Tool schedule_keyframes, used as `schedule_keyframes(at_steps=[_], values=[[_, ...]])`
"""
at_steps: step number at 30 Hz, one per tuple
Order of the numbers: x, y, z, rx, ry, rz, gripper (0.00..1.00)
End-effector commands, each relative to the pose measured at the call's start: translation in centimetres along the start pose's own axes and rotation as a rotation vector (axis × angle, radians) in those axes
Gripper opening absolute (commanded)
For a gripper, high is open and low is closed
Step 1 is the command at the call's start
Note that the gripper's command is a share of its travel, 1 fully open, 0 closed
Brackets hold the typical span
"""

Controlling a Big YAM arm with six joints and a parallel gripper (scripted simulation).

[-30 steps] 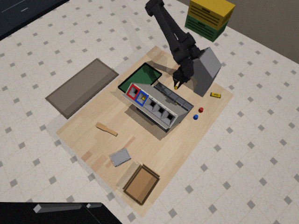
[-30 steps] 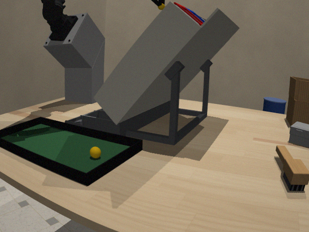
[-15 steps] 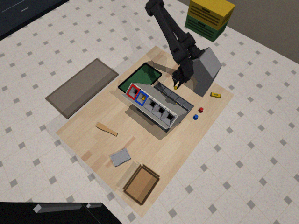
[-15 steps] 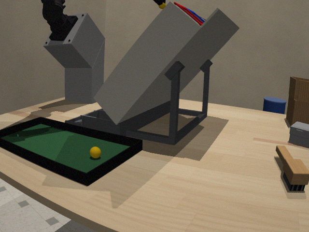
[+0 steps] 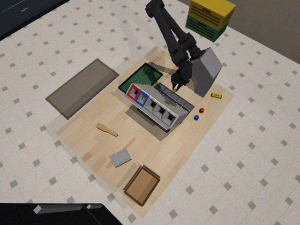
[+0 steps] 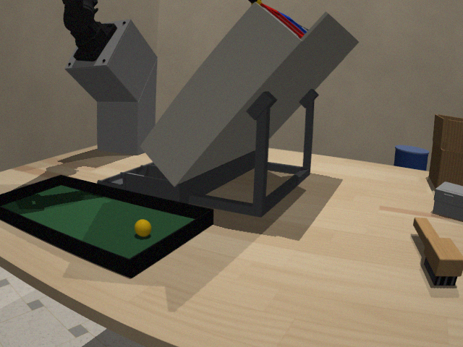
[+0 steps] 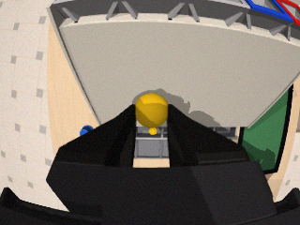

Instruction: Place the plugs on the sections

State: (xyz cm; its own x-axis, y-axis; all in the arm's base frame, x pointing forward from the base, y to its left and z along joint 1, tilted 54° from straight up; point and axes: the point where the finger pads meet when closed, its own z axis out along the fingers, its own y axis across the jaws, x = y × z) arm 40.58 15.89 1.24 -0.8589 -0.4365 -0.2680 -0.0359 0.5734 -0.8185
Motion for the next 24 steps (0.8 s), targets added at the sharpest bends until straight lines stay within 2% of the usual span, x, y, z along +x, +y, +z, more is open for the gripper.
schedule_keyframes(at_steps=[1,9,24], values=[[-5.6,-0.2,1.3,-0.011,-0.022,0.035,0.00],[-12.0,-0.5,4.7,-0.010,-0.021,0.033,0.00],[-13.8,-0.4,5.4,-0.004,-0.006,0.054,0.00]])
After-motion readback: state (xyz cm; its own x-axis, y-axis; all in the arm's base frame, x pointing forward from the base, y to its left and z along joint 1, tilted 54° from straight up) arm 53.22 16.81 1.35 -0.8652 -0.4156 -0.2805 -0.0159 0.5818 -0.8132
